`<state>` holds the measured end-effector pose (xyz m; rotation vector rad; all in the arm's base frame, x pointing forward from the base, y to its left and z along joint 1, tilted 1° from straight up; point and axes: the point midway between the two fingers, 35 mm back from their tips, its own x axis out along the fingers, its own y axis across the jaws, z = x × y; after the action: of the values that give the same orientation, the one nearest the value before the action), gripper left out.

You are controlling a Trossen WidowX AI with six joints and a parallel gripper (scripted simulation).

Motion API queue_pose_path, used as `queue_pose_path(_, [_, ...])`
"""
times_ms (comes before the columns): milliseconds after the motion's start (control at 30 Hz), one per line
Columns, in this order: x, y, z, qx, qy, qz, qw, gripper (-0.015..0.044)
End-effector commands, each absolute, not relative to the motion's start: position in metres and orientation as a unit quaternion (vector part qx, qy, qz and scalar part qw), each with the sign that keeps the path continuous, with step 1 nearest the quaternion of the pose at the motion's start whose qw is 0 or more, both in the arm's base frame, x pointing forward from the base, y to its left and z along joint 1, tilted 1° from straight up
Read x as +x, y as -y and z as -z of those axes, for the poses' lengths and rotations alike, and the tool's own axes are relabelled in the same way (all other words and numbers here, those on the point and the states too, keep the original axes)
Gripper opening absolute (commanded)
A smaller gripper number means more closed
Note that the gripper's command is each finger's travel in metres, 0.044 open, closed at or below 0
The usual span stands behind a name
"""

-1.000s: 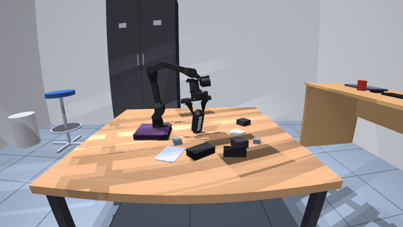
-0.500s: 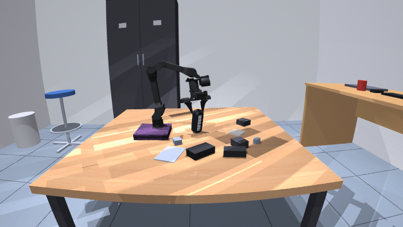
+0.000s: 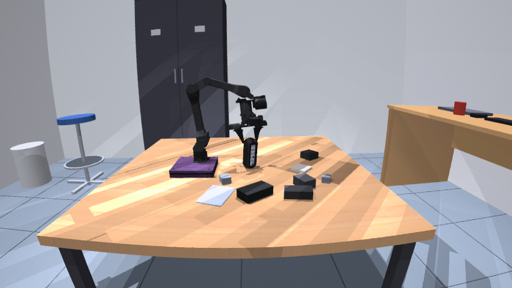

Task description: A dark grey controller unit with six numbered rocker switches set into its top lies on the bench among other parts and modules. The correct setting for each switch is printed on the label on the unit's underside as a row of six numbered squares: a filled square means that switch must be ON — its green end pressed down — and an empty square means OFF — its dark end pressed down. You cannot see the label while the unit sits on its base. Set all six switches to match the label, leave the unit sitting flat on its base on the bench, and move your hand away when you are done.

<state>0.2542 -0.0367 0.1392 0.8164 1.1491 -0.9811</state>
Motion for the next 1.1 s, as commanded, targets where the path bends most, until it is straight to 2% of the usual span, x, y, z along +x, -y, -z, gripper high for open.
queue_pose_path(0, [0.251, 0.031, -0.138, 0.364, -0.517, 0.428, 0.646, 0.0338])
queue_pose_path(1067, [0.243, 0.008, -0.136, 0.379, -0.539, 0.415, 0.627, 0.0338])
